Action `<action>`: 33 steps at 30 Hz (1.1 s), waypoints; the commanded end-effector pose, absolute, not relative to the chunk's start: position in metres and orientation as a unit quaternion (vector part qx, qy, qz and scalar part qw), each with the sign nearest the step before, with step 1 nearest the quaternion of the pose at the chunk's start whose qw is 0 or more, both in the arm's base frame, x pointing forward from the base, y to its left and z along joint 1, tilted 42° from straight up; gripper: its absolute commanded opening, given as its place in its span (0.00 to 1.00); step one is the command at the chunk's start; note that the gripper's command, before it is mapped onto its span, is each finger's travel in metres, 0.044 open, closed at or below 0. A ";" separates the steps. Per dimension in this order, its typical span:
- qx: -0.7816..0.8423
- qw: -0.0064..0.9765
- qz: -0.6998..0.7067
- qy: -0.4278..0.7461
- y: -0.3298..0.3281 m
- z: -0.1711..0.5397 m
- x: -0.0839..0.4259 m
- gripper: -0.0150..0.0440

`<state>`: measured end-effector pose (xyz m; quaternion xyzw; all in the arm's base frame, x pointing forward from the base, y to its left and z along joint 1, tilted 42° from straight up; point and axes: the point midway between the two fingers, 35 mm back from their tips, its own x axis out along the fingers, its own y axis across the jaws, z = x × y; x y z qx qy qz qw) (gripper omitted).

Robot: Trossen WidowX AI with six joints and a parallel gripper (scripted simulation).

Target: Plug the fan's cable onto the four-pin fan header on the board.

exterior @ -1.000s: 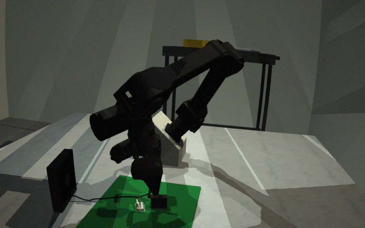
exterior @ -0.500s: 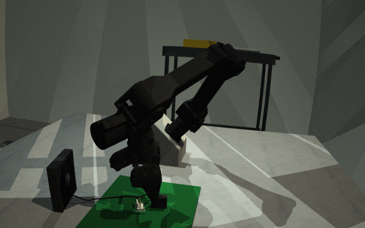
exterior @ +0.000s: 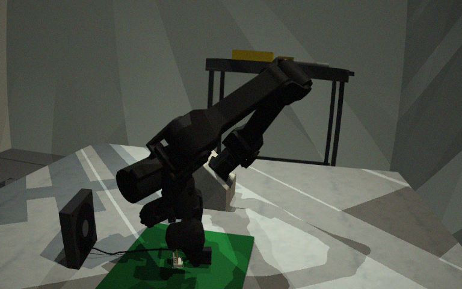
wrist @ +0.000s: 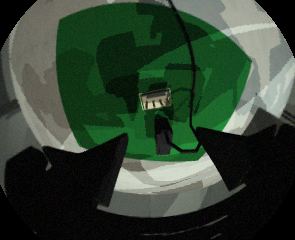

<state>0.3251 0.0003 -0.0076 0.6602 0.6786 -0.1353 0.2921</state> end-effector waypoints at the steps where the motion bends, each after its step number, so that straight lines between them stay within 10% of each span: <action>1: 0.660 0.292 -0.135 0.678 0.000 -0.007 0.325 0.91; 6: 0.660 0.292 -0.135 0.678 0.000 -0.007 0.325 0.69; 33: 0.660 0.292 -0.135 0.678 0.000 -0.007 0.325 0.38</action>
